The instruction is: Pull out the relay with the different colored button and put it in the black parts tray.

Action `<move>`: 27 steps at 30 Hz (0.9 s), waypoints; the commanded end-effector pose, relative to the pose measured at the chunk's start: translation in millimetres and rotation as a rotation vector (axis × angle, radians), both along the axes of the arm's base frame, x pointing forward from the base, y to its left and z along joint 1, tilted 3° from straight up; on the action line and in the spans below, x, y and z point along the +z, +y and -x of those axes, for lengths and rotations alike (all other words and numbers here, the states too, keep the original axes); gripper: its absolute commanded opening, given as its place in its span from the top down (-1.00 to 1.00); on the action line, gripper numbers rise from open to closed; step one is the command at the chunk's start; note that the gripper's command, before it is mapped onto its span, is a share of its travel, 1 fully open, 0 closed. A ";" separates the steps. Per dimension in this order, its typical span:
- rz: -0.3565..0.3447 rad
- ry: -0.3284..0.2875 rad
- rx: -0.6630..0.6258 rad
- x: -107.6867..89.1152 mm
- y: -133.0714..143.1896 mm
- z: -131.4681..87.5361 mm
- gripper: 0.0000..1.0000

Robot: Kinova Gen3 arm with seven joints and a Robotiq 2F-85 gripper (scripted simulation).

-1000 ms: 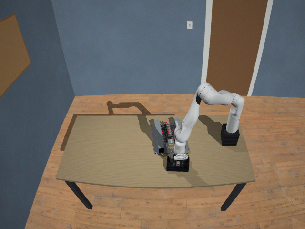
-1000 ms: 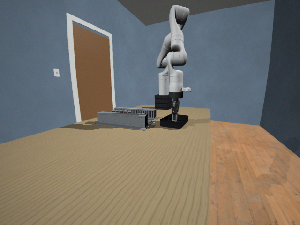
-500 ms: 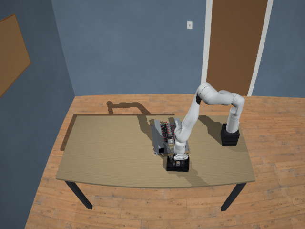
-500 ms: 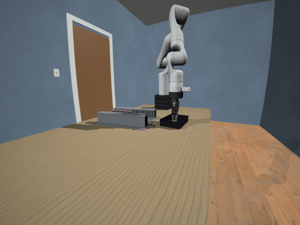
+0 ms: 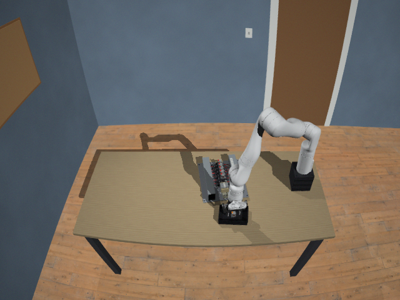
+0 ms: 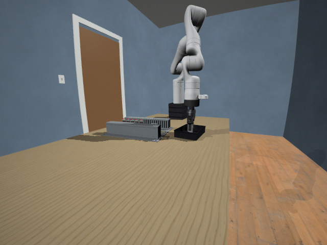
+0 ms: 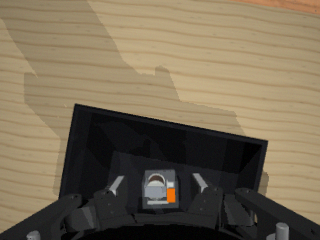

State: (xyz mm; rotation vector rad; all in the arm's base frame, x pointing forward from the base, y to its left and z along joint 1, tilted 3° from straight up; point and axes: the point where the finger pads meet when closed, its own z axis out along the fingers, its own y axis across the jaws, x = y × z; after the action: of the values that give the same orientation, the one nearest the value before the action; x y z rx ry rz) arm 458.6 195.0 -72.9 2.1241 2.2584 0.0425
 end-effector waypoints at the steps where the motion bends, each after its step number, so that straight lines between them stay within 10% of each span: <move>1: -0.001 -0.002 0.000 1.9 0.6 -0.8 -0.22; 27: -0.001 -0.002 0.000 10.2 0.7 -0.4 -0.22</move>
State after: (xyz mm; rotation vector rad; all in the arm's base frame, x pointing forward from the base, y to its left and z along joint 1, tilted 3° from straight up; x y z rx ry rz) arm 458.1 194.9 -64.6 2.1243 2.2583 0.0419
